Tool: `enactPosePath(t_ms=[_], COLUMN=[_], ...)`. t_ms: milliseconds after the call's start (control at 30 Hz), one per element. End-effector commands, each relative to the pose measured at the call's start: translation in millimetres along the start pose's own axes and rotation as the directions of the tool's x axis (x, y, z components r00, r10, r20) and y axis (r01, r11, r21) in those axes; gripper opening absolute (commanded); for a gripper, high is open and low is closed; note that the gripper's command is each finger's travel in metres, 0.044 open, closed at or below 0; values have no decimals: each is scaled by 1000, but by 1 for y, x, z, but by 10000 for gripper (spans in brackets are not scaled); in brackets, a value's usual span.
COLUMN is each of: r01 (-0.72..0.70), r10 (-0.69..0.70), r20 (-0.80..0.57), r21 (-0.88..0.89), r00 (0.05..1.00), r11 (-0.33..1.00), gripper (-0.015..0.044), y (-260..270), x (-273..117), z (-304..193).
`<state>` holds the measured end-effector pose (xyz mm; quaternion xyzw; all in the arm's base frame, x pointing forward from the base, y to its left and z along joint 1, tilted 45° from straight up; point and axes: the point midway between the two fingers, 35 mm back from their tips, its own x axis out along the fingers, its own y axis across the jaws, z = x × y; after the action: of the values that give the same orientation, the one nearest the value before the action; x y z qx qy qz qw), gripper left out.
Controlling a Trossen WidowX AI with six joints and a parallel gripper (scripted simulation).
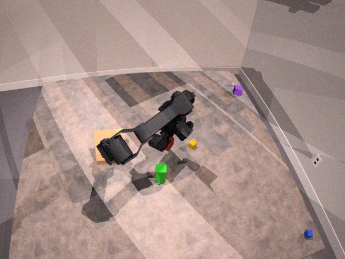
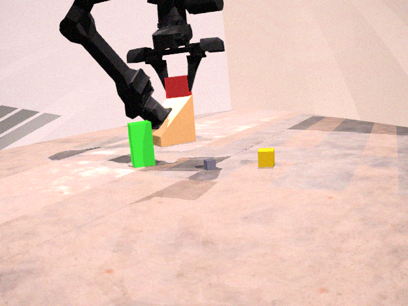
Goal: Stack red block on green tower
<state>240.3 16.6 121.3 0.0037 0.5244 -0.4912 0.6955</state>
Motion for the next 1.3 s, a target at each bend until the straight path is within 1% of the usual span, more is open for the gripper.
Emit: enactPosePath(t_ms=[0,367,700,967,1267], r01=[14,31,31,31,31], r10=[-14,-31,-31,-31,-31], r20=[2,8,8,9,9], r21=[-8,-6,-6,-5,-5], r00=[1000,1000,999,999,999], r11=[1000,1000,1000,1000,1000], gripper=[0,0,0,0,0], y=[-23,-77,-78,-79,-79], x=[2,4,12,38,39], z=[9,26,25,25,25])
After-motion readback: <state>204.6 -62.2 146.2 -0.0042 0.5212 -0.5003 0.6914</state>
